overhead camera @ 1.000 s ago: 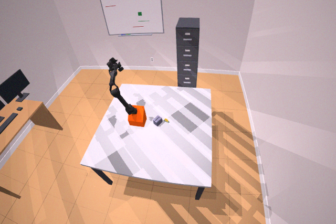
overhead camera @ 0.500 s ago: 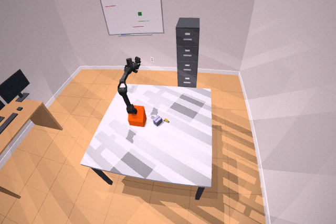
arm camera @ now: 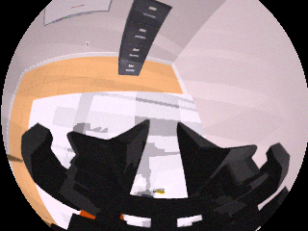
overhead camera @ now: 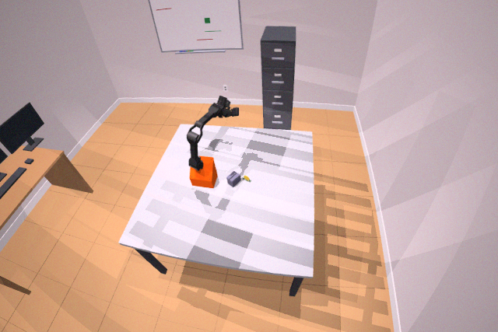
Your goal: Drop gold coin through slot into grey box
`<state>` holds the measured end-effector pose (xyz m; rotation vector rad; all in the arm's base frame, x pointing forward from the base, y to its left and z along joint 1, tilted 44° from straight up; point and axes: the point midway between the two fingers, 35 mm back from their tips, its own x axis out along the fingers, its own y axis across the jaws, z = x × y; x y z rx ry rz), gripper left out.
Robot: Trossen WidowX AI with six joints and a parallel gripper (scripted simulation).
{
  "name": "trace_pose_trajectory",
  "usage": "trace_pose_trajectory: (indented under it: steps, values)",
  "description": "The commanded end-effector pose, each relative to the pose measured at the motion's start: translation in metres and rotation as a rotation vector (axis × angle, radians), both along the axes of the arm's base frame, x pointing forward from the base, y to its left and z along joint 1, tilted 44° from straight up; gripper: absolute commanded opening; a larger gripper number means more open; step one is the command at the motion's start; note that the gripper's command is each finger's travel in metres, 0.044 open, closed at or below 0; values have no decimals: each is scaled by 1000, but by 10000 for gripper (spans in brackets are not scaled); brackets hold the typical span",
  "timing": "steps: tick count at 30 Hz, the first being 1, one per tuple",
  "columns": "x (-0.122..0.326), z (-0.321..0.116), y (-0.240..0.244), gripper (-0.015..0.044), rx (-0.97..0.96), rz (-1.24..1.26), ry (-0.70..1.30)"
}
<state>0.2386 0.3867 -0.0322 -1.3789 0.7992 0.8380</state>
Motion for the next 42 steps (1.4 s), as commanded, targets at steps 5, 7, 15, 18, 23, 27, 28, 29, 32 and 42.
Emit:
trace_pose_trajectory:
  steps: [5,7,15,18,23,27,28,29,32,42]
  values:
    - [76,-9,-120,161,7,-649,-27]
    - [89,-10,-153,161,10,-816,-47]
    - [112,-10,-295,161,7,-1506,-198]
    - [108,-7,-347,161,-4,-1752,-284]
    - [109,-2,-390,161,-19,-1946,-367]
    - [109,-2,-390,161,-19,-1946,-367]
    - [109,-4,-393,161,-19,-1946,-367]
    - [109,-9,-399,161,-19,-1946,-367]
    - [107,-23,-419,161,-20,-1946,-369]
    - [106,-35,-429,161,-21,-1946,-369]
